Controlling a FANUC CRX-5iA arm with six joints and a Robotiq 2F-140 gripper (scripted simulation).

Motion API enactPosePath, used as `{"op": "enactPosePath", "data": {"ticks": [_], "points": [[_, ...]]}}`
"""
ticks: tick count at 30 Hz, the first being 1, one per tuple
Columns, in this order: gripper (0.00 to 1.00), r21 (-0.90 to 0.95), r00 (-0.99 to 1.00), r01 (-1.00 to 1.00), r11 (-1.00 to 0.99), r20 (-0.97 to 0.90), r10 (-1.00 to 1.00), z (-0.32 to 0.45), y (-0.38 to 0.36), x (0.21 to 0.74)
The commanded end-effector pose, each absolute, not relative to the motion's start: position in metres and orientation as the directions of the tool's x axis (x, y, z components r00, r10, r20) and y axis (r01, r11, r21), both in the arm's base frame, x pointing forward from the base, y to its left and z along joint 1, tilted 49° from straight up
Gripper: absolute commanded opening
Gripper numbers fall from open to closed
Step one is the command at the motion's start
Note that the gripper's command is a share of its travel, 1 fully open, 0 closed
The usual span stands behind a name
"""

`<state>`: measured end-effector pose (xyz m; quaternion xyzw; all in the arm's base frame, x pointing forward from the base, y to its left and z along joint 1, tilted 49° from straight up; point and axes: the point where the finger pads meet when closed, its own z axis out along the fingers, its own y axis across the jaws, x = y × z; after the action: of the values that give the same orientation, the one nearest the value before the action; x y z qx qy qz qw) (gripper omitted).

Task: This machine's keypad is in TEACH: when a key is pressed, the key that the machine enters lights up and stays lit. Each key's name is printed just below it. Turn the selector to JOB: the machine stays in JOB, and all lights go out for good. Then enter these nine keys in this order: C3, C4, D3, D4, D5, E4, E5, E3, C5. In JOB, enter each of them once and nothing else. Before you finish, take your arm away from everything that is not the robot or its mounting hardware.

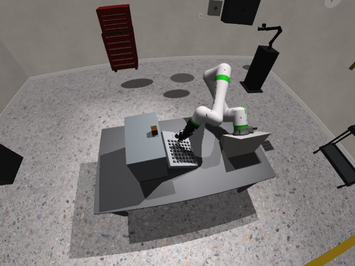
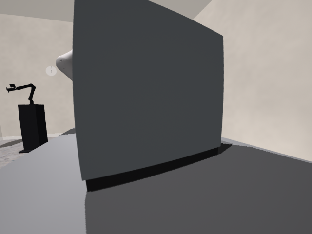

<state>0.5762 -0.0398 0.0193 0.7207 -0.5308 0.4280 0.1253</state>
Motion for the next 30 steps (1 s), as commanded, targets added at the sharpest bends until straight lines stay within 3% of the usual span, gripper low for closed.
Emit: {"op": "enactPosePath", "data": {"ticks": [1, 30], "points": [[0.00, -0.274, 0.070, -0.873, -0.405, 0.750, -0.658, 0.0192, -0.0401, 0.5762], [0.00, -0.274, 0.070, -0.873, -0.405, 0.750, -0.658, 0.0174, -0.0420, 0.5777]]}}
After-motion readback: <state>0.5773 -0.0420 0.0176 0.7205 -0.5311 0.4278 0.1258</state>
